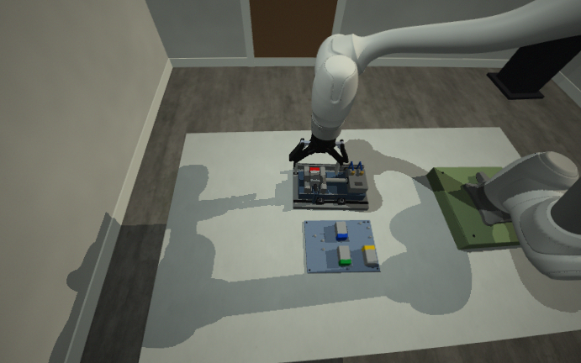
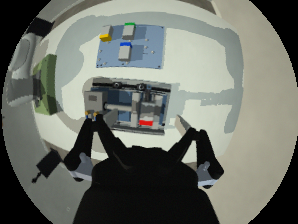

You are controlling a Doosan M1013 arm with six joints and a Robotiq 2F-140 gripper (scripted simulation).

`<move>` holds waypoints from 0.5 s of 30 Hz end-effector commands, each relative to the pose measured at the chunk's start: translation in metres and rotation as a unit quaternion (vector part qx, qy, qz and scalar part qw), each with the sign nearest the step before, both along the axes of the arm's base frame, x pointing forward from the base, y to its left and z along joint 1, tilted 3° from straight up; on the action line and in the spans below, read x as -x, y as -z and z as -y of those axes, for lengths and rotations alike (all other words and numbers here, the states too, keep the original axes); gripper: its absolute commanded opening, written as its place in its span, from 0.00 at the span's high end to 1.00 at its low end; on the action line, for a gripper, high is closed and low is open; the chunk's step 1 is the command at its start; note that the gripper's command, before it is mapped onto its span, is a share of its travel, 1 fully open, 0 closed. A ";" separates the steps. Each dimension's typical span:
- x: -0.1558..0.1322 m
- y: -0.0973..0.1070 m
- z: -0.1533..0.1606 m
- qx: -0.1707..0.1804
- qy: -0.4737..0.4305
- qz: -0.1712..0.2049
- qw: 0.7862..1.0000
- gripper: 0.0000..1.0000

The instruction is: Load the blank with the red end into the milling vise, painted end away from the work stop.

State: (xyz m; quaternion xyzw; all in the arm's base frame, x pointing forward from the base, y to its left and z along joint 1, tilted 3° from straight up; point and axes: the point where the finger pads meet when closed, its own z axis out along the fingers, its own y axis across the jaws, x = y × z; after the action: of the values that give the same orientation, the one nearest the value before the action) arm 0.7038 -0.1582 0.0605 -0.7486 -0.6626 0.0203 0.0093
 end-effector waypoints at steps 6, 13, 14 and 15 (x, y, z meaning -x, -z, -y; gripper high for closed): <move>0.000 -0.001 0.000 0.000 0.000 0.000 1.000 0.00; 0.000 -0.003 0.000 0.000 0.000 0.000 1.000 0.00; 0.000 -0.003 0.000 0.000 0.000 0.000 1.000 0.00; 0.000 -0.003 0.000 0.000 0.000 0.000 1.000 0.00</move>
State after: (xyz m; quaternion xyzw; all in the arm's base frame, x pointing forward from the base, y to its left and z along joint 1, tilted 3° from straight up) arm 0.7039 -0.1582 0.0631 -0.7486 -0.6626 0.0203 0.0093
